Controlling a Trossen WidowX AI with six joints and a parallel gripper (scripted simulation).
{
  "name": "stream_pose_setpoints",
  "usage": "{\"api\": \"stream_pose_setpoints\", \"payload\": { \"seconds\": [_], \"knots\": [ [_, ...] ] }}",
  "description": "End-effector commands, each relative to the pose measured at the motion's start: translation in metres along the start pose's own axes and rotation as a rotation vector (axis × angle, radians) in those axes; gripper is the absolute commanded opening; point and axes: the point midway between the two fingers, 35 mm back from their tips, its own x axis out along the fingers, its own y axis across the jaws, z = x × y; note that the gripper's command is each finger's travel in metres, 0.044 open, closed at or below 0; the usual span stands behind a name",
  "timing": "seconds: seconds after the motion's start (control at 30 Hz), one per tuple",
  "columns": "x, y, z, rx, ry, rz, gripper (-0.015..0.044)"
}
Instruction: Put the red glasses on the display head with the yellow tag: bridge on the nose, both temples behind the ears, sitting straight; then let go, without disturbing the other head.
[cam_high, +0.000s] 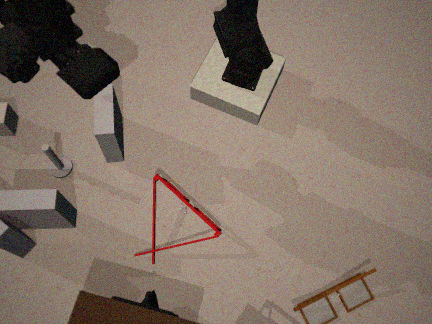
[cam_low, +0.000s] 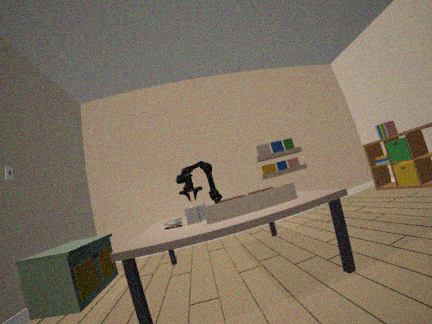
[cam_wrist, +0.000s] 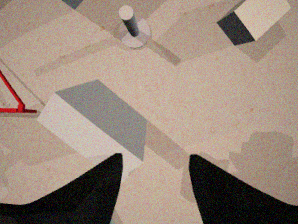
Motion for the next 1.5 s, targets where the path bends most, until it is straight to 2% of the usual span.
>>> {"api": "stream_pose_setpoints", "payload": {
  "seconds": [0.0,0.23,0.5,0.83,0.93,1.47],
  "knots": [
    [0.006,0.018,0.008,-0.134,0.000,0.002,0.0200],
    [0.036,0.113,0.028,-0.830,-0.003,0.014,0.0200],
    [0.066,0.210,0.009,-1.553,-0.008,0.028,0.0200],
    [0.066,0.210,0.006,-1.569,-0.008,0.028,0.0200],
    [0.066,0.210,0.006,-1.569,-0.008,0.028,0.0121],
    [0.074,0.210,0.006,-1.569,-0.008,0.028,0.0120]
  ]
}}
